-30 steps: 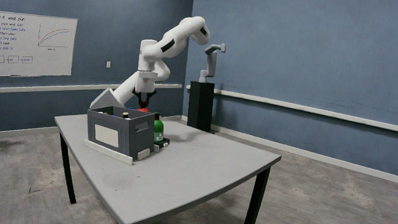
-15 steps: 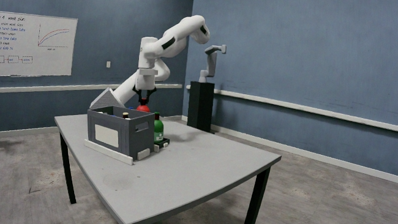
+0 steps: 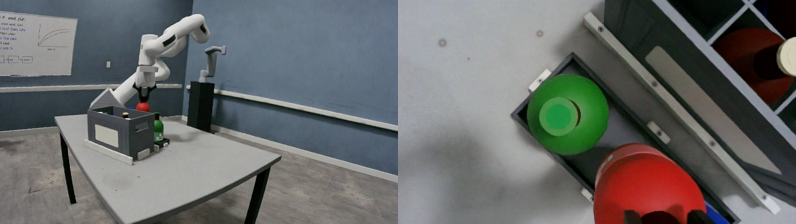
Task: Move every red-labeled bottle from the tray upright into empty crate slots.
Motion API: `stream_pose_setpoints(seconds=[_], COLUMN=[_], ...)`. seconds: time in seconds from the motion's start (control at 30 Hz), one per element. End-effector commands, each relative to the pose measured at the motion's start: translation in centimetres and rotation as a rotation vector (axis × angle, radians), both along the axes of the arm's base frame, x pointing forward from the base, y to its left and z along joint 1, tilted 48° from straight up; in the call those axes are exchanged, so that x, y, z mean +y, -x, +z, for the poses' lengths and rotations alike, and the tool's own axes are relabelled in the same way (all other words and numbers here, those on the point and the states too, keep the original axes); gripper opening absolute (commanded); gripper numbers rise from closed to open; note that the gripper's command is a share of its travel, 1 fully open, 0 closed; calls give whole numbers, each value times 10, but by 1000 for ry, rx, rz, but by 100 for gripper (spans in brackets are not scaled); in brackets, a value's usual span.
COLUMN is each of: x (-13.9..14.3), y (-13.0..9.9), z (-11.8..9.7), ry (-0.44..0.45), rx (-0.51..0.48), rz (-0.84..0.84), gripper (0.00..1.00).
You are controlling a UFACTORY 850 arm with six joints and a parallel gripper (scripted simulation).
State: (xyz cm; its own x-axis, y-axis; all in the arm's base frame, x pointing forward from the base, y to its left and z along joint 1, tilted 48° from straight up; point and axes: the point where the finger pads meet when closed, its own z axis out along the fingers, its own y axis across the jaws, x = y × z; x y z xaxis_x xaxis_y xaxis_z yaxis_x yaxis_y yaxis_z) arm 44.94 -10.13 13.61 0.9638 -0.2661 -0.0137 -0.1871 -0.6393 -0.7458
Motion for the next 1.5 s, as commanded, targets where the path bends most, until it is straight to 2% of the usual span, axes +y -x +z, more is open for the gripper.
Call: stream_pose_setpoints(seconds=[0.0, 1.47], x=[-6, -39], y=[1, 9], z=[5, 36], ry=[1, 1], rx=[-1, -1], rz=[-1, -1], gripper=[0, 0])
